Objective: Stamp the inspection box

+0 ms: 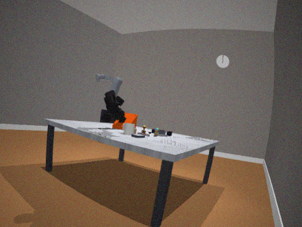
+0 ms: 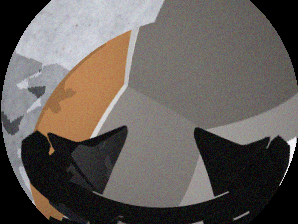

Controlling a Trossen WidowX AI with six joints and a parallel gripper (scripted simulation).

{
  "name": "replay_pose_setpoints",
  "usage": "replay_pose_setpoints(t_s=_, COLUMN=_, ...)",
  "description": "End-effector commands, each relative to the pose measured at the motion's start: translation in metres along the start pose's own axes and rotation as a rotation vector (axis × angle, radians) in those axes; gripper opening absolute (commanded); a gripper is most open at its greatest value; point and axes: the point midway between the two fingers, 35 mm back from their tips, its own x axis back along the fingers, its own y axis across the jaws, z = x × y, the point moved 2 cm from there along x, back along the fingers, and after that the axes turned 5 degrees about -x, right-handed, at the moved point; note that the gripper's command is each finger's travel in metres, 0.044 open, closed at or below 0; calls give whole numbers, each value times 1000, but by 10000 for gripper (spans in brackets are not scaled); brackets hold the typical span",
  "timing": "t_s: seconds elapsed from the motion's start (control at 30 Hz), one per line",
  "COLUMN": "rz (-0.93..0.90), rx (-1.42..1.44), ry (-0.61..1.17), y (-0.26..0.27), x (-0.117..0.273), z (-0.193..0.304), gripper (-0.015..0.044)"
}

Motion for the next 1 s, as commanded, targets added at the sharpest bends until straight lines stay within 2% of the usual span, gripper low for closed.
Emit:
replay_pose_setpoints(t_s=0.0, rz=-4, rx=-13, ry=-6, y=0, x=0, z=-3, gripper=374)
replay_pose_setpoints(t_s=0.2, rz=-151, rx=-407, ry=-198, y=-3, x=0, z=-92, gripper=221)
replay_pose_setpoints(t_s=0.43, rz=-417, rx=-836, ry=-411, y=-27, x=26, z=-209, gripper=221)
replay_pose_setpoints(t_s=0.67, rz=-750, rx=-1139, ry=-568, y=-67, x=82, z=-310, gripper=221)
replay_pose_setpoints(t_s=0.87, rz=-1045, rx=-1271, ry=-680, y=-105, x=148, z=-375, gripper=221)
replay_pose_setpoints(t_s=0.97, rz=-1142, rx=-1293, ry=-701, y=-117, x=171, z=-391, gripper=221)
